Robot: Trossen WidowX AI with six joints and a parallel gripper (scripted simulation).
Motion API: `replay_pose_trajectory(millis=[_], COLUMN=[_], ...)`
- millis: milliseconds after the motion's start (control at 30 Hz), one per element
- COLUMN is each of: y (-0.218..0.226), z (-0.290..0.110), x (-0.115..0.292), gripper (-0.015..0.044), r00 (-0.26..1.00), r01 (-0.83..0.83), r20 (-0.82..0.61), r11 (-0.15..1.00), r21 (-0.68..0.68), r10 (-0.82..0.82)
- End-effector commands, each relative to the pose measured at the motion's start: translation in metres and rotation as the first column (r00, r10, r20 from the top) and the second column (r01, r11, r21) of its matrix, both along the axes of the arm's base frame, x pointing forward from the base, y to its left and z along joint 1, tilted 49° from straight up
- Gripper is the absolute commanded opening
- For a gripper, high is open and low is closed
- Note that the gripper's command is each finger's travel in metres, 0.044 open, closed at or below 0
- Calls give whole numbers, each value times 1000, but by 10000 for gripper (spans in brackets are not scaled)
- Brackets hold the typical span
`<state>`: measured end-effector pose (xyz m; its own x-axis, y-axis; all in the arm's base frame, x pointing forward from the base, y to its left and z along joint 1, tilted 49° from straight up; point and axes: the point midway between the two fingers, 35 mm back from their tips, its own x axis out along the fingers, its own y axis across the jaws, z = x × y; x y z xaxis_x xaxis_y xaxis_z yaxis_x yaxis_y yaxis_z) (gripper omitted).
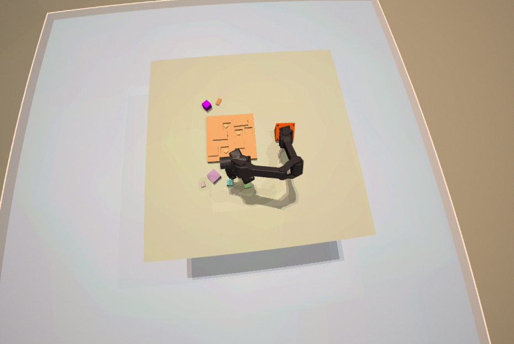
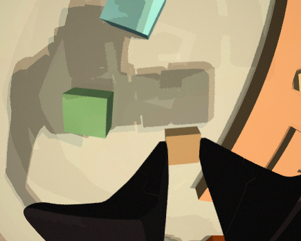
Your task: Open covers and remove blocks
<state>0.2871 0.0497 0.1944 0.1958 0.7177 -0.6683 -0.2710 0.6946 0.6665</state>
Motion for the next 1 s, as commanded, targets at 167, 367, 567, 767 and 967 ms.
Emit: replay_pose_trajectory(millis=[167, 367, 567, 767, 967], y=[10, 17, 24, 32, 40], z=[-10, -16, -22, -28, -34], x=[3, 4, 6, 7, 8], gripper=[80, 80, 80, 80, 80], r00=[1000, 1000, 1000, 1000, 1000], r01=[2, 2, 2, 3, 3], r20=[-4, -3, -2, -1, 0], r11=[1000, 1000, 1000, 1000, 1000], r21=[-2, -2, 0, 3, 6], r10=[-2, -2, -2, -3, -3])
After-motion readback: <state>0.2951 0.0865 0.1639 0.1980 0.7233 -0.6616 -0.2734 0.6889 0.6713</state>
